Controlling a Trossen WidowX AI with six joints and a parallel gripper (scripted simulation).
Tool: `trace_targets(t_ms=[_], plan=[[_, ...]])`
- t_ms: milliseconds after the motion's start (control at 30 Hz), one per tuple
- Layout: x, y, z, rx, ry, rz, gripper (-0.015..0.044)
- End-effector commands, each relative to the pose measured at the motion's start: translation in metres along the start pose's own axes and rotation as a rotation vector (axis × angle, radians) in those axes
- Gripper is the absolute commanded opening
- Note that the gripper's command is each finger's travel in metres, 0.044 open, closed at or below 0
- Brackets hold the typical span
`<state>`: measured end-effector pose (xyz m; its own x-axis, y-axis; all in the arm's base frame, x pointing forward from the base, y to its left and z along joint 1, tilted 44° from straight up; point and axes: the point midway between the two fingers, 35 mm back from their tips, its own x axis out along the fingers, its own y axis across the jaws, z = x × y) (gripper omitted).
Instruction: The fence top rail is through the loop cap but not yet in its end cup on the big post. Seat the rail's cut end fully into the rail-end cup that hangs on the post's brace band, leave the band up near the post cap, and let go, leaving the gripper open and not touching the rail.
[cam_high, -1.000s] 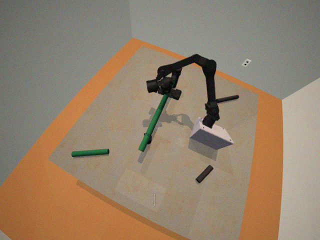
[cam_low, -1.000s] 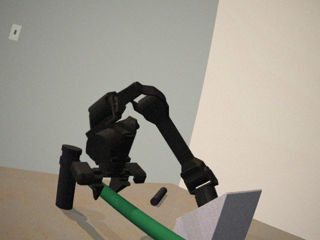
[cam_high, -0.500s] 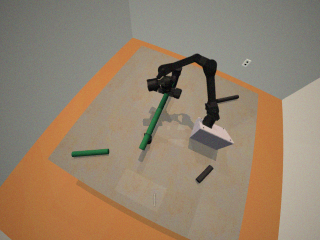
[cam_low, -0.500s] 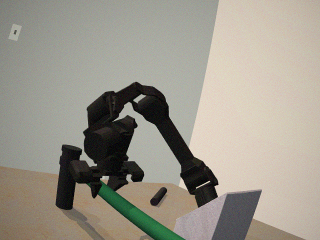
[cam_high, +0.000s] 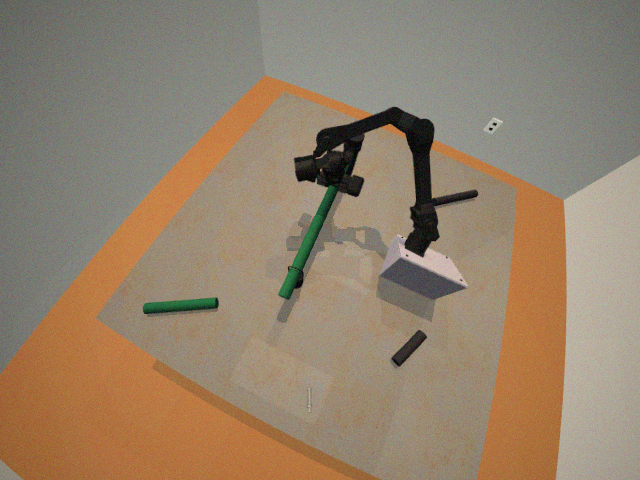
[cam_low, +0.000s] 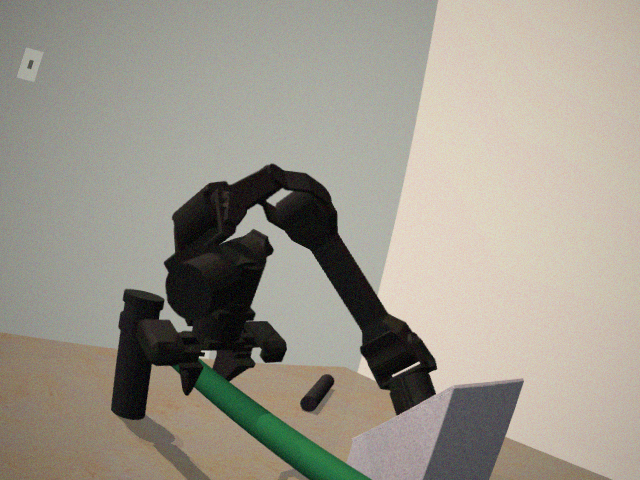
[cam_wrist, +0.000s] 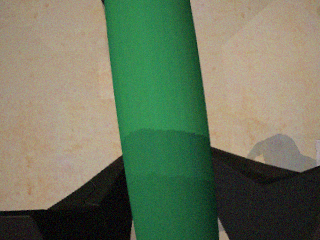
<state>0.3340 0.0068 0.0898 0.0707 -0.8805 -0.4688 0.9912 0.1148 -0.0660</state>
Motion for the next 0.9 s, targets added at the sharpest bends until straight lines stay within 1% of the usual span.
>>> trace_targets(t_ms=[0, 333, 567, 733, 867], plan=[[0.000, 0.000, 0.000, 0.001, 0.000, 0.002, 0.0000], [-0.001, 0.000, -0.001, 0.002, 0.000, 0.002, 0.0263], [-0.024, -0.001, -0.014, 0.023, 0.015, 0.016, 0.0440], [-0.046, -0.004, -0.026, 0.043, 0.024, 0.026, 0.0440], [-0.047, -0.006, -0.027, 0.029, 0.021, 0.031, 0.0440]])
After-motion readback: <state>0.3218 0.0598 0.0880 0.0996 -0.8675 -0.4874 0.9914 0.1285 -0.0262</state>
